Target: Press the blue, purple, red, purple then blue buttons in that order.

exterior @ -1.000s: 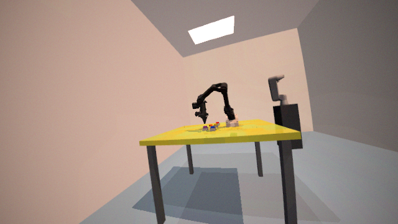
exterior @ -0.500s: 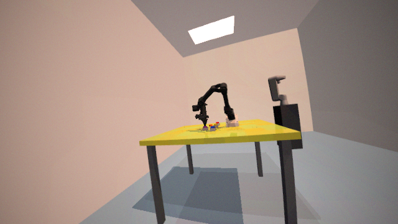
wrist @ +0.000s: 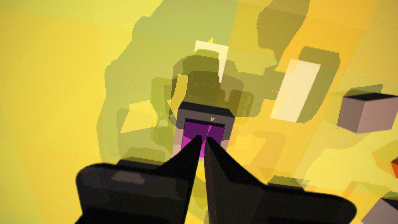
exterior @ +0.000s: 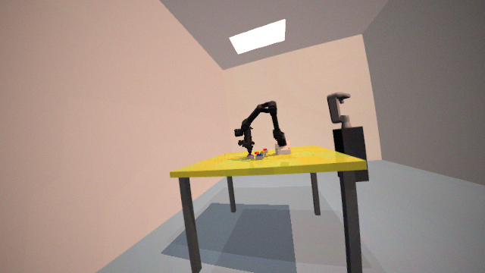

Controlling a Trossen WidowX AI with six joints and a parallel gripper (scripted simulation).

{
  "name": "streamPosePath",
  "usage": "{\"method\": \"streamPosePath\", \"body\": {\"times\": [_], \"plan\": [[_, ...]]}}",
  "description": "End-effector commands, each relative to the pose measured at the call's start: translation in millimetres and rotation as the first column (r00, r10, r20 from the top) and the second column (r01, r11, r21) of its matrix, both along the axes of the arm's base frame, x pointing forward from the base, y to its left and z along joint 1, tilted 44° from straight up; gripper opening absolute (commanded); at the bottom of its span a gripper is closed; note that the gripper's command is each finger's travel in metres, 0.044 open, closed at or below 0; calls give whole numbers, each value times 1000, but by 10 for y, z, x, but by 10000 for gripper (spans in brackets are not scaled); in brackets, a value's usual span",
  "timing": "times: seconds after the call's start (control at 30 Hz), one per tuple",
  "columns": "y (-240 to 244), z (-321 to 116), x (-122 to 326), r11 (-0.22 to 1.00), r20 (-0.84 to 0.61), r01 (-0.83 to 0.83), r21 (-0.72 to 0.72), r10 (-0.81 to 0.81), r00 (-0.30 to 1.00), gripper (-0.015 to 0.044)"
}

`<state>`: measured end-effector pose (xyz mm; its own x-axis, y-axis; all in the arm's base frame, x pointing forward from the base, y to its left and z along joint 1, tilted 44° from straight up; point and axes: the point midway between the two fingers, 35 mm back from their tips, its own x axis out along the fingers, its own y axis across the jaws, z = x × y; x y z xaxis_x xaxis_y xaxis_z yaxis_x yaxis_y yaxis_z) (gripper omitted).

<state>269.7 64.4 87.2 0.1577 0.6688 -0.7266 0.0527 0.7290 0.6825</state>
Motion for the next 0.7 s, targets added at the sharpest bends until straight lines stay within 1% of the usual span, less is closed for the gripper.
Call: {"method": "streamPosePath", "body": {"times": [0.0,0.17,0.27,0.43,0.57,0.67], "plan": [[12,0,-5,1000,-4,0,5,0,1000,20],[-18,19,-3,1000,-1,0,0,0,1000,20],[-205,227,-51,1000,-5,0,3,0,1000,20],[-240,264,-58,1000,-5,0,3,0,1000,20],[-573,611,-126,1000,-7,0,0,0,1000,20],[-638,688,-151,1000,-7,0,1,0,1000,20]]}}
